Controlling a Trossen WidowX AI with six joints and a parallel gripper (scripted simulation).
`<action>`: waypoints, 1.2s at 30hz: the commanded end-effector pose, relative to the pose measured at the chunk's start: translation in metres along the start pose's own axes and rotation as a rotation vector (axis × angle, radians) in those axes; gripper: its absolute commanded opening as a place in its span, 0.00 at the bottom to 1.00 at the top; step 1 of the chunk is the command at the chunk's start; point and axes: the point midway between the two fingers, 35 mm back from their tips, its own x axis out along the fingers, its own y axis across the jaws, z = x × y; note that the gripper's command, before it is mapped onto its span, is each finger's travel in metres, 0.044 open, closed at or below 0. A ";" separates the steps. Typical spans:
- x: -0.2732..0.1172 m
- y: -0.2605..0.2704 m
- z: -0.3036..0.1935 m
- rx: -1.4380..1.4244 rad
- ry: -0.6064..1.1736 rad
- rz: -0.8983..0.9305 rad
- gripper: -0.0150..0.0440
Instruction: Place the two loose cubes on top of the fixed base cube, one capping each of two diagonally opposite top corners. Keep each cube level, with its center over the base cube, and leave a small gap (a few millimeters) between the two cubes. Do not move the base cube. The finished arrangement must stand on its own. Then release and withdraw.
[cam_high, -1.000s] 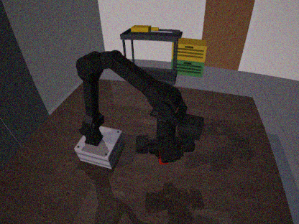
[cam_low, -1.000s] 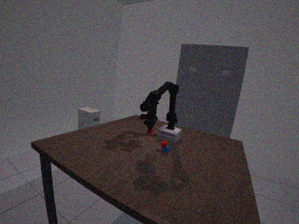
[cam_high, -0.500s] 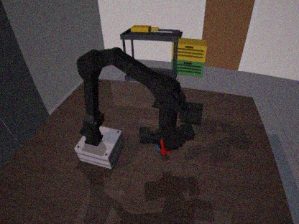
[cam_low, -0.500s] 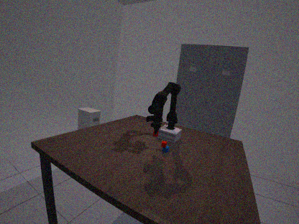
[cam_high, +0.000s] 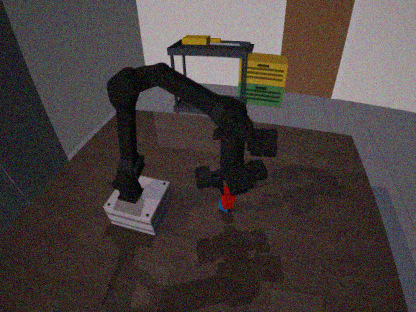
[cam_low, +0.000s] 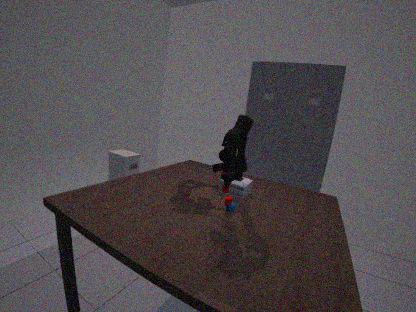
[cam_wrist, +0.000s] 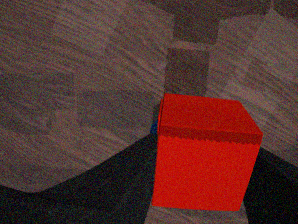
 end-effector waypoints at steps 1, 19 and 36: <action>0.000 0.001 -0.013 -0.018 -0.004 0.005 0.43; 0.002 0.000 -0.063 -0.095 0.002 0.007 0.43; 0.033 -0.002 -0.062 -0.028 0.045 0.008 0.43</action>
